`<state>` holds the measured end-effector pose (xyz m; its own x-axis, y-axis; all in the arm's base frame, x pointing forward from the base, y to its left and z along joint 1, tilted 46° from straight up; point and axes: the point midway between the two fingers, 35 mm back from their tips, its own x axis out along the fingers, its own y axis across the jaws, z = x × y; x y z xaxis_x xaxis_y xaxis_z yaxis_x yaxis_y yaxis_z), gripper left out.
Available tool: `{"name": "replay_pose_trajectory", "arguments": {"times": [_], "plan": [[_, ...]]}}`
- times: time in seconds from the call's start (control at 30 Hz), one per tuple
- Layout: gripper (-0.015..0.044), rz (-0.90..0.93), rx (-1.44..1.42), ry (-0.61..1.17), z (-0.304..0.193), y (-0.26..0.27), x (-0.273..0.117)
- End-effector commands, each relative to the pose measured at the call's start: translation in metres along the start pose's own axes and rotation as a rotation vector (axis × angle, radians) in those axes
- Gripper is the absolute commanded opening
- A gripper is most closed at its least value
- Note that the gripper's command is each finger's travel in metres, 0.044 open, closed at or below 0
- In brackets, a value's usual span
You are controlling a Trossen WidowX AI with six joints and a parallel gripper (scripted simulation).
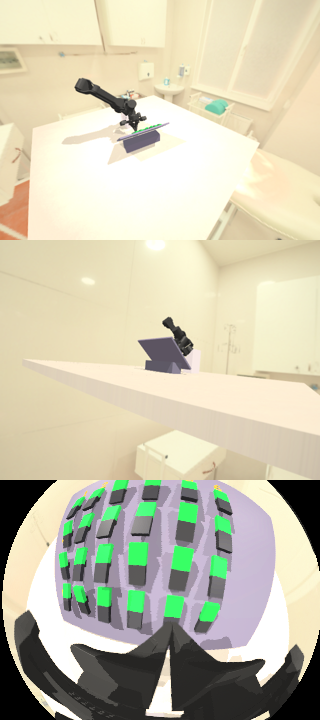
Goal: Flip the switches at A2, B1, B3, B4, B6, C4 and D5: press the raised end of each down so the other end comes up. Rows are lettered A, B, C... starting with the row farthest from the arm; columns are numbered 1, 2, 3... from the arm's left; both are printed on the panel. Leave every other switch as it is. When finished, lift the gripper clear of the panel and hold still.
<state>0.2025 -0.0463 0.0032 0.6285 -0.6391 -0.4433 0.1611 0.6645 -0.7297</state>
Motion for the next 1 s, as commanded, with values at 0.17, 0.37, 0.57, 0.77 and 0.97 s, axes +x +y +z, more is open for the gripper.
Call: {"name": "replay_pose_trajectory", "arguments": {"times": [0.17,0.37,0.57,0.77,0.97], "plan": [[0.0,0.002,0.001,0.001,0.0,0.001,0.0],[0.0,0.054,0.009,0.009,-0.005,0.014,-0.025],[0.0,0.055,0.006,-0.03,-0.006,0.003,-0.057],[0.0,0.049,0.007,-0.051,-0.005,-0.003,-0.064],[0.0,0.049,0.007,-0.051,-0.005,-0.003,-0.064]]}}
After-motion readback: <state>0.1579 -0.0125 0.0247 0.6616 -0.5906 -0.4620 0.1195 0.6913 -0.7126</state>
